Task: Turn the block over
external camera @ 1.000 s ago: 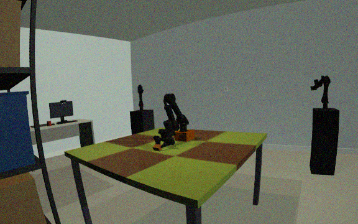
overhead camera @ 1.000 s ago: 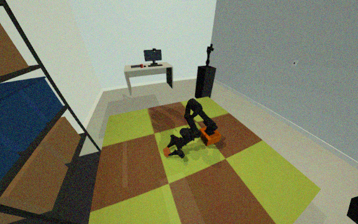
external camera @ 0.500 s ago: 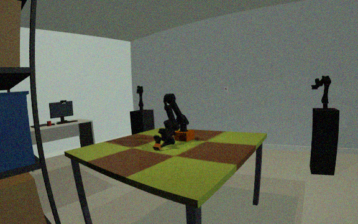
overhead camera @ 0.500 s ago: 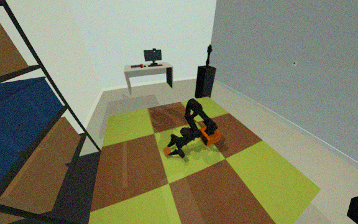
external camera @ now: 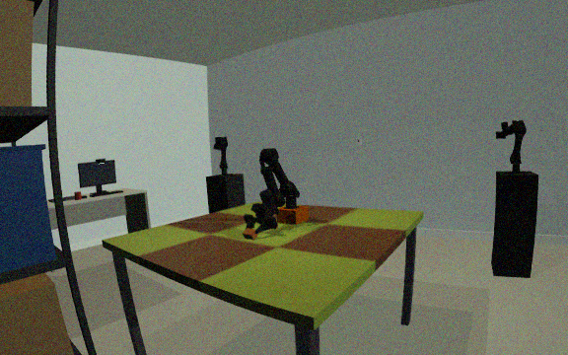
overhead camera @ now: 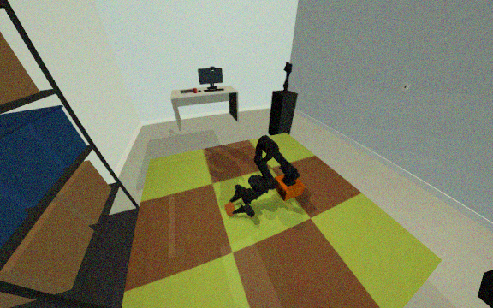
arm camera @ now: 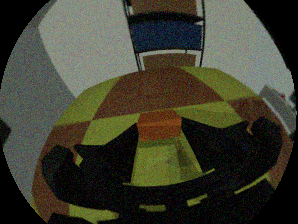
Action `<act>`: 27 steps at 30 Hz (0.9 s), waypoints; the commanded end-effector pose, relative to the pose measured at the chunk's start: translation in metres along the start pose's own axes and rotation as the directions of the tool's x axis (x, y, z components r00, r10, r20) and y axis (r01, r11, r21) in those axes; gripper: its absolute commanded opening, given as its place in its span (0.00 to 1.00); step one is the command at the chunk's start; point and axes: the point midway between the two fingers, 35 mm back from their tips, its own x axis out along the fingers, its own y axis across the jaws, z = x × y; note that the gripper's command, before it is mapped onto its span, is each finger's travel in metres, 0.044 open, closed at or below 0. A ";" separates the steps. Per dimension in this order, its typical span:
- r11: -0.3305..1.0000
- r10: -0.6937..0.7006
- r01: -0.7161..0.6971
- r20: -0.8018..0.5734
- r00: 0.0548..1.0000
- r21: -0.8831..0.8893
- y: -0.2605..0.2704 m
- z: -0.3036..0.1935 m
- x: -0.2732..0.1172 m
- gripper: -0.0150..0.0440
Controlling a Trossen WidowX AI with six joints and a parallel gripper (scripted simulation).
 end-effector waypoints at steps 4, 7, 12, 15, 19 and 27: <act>1.000 -0.003 0.003 0.003 1.000 -0.004 0.000 0.001 0.000 1.00; 1.000 -0.003 0.003 0.003 1.000 -0.004 0.000 0.001 0.000 1.00; 1.000 -0.003 0.003 0.003 1.000 -0.004 0.000 0.001 0.000 1.00; 1.000 -0.003 0.003 0.003 1.000 -0.004 0.000 0.001 0.000 1.00; 1.000 -0.003 0.003 0.003 1.000 -0.004 0.000 0.001 0.000 1.00; 1.000 -0.003 0.003 0.003 1.000 -0.004 0.000 0.001 0.000 1.00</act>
